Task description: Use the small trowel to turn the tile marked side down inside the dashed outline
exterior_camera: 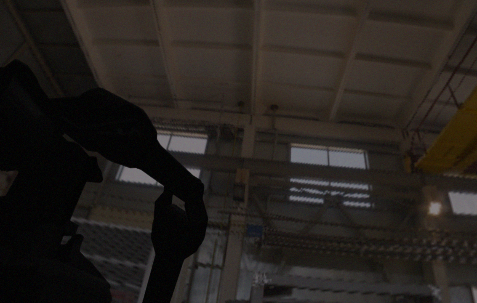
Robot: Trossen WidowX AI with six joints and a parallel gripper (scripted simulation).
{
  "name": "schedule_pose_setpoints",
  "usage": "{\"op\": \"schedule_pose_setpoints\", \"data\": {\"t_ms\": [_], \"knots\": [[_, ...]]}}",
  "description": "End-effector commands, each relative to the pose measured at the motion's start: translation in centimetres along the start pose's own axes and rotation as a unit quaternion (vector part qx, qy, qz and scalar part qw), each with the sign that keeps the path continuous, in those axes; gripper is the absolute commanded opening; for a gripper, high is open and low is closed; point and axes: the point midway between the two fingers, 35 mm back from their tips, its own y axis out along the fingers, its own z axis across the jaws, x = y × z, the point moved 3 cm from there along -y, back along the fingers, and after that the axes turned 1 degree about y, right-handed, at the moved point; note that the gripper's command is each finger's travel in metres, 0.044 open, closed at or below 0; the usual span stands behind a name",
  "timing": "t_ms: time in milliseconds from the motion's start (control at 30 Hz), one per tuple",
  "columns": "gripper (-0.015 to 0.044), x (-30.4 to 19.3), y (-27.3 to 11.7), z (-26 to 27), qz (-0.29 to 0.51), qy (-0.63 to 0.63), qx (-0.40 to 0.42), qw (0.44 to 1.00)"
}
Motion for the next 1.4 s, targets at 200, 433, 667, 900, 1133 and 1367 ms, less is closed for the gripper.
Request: {"op": "schedule_pose_setpoints", "data": {"t_ms": [200, 433, 667, 900, 1133, 1367], "knots": [[0.0100, 0.7, 1.2, -0.1, -0.003, 0.001, -0.001, 1.000], [0.0100, 1.1, 1.7, 0.0, -0.003, 0.001, -0.001, 1.000], [0.0100, 1.1, 1.7, 0.0, -0.003, 0.001, -0.001, 1.000], [0.0100, 1.1, 1.7, 0.0, -0.003, 0.001, -0.001, 1.000], [0.0100, 1.1, 1.7, 0.0, -0.003, 0.001, -0.001, 1.000], [0.0100, 1.1, 1.7, 0.0, -0.003, 0.001, -0.001, 1.000]]}}
